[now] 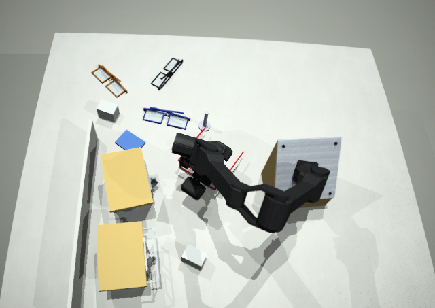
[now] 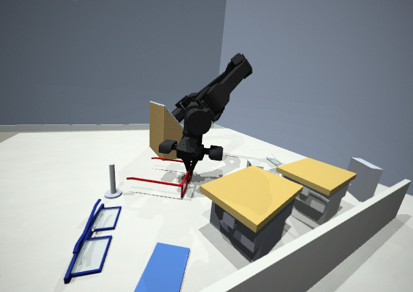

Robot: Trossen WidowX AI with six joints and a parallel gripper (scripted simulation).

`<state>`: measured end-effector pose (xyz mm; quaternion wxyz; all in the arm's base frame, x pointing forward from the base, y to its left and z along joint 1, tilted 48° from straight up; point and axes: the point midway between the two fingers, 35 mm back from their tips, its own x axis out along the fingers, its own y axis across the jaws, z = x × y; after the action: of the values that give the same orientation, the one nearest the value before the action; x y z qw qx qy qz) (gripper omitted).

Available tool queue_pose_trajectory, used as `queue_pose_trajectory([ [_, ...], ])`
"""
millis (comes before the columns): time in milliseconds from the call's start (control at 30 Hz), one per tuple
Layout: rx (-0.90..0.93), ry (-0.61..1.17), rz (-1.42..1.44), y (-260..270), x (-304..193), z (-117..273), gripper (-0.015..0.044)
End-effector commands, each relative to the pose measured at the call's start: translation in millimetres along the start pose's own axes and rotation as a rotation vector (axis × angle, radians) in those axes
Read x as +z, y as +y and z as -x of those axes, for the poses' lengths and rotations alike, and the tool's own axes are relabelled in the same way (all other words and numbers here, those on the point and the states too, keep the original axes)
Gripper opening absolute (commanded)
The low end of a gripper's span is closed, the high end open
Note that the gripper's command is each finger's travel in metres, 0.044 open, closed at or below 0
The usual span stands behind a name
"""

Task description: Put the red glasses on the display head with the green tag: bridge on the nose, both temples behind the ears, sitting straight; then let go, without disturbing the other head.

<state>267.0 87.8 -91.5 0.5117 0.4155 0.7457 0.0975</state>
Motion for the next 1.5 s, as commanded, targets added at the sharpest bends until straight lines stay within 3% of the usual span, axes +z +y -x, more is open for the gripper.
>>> queue_pose_trajectory([
  [0, 0.0, 0.0, 0.0, 0, 0, 0, 0.0026],
  [100, 0.0, 0.0, 0.0, 0, 0, 0, 0.0105],
  [133, 0.0, 0.0, 0.0, 0, 0, 0, 0.0107],
  [1133, 0.005, 0.003, -0.006, -12, -1, 9, 0.0107],
  [1367, 0.004, 0.001, -0.006, -1, 0, 55, 0.0107],
  [1467, 0.004, 0.001, -0.006, -1, -1, 57, 0.0107],
])
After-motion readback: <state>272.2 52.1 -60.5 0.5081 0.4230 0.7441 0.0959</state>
